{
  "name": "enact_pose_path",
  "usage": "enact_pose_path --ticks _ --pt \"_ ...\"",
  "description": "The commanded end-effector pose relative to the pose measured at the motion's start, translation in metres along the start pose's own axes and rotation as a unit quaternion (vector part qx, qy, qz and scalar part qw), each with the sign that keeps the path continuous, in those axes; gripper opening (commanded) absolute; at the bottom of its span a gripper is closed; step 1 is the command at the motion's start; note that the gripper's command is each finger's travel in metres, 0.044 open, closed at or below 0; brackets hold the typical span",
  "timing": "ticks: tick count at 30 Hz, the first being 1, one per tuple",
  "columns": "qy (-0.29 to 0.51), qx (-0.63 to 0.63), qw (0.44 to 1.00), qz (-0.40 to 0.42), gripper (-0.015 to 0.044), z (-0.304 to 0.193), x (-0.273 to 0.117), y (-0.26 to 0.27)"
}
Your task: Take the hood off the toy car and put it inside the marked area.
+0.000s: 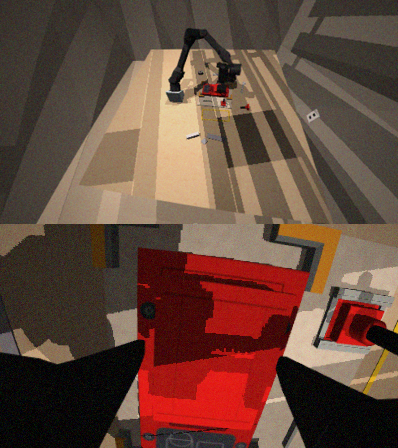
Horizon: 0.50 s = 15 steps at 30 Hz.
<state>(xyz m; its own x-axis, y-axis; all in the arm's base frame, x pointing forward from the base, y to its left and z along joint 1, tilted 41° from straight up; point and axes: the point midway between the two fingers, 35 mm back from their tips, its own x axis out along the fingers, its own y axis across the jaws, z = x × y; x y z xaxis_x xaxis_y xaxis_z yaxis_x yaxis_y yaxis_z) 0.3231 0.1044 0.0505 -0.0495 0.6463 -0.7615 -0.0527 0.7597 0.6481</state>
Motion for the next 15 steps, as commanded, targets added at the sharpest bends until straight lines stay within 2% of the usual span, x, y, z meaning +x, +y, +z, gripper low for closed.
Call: enact_pose_path --ticks 1,5,14,15 --pt "0.002 0.004 1.0 0.002 0.044 -0.0016 0.0034 -0.0002" --pt "0.0 0.0 1.0 0.0 0.0335 0.0 0.0005 0.0" --pt "0.0 0.0 1.0 0.0 0.0275 0.0 0.0005 0.0" --pt "0.0 0.0 1.0 0.0 0.0249 0.0 0.0004 0.0"
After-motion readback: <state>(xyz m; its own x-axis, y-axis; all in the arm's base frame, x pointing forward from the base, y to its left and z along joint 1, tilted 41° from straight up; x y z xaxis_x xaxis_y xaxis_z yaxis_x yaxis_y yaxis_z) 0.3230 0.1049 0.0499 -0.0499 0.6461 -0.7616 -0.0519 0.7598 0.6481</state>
